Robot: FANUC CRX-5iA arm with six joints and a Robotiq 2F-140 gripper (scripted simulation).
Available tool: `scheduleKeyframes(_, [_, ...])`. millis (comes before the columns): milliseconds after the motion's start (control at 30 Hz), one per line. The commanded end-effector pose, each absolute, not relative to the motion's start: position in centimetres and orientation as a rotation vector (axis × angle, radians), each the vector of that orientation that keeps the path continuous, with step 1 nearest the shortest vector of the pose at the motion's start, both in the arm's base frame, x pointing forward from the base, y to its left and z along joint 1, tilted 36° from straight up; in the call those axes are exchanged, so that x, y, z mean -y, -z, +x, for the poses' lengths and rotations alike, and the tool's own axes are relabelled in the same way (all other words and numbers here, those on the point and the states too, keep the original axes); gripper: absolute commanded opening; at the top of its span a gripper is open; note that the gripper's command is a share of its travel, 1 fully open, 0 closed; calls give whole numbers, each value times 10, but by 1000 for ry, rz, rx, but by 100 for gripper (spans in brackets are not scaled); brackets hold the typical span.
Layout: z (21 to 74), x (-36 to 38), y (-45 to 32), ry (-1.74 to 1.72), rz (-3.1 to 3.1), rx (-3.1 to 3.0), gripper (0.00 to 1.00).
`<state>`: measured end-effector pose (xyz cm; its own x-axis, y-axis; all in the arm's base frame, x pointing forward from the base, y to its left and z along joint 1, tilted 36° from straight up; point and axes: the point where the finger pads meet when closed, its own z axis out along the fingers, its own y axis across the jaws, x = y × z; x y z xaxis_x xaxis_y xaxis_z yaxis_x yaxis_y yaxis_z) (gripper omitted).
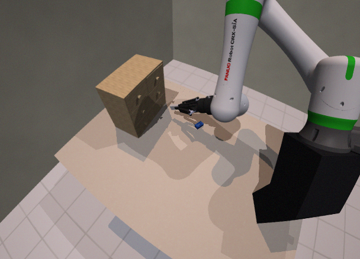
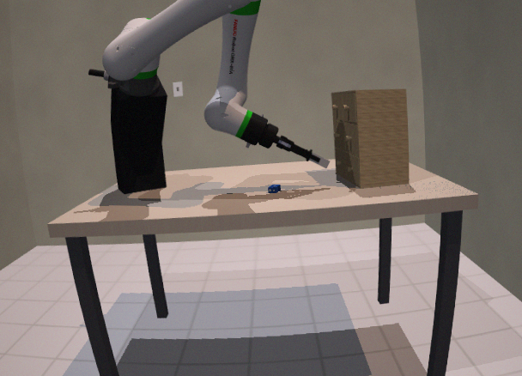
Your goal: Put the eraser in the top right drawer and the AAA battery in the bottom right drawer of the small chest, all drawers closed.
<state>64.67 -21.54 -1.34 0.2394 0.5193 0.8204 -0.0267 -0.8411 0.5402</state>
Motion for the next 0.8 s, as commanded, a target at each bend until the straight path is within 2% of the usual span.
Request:
scheduleKeyframes(0, [616, 197, -13, -1635, 2073, -450, 0])
scheduleKeyframes(267, [589, 182, -35, -1635, 2073, -450, 0])
scheduleKeyframes(633, [597, 158, -22, -1643, 2177, -470, 0])
scheduleKeyframes(767, [606, 107, 5, -1612, 2404, -518, 0])
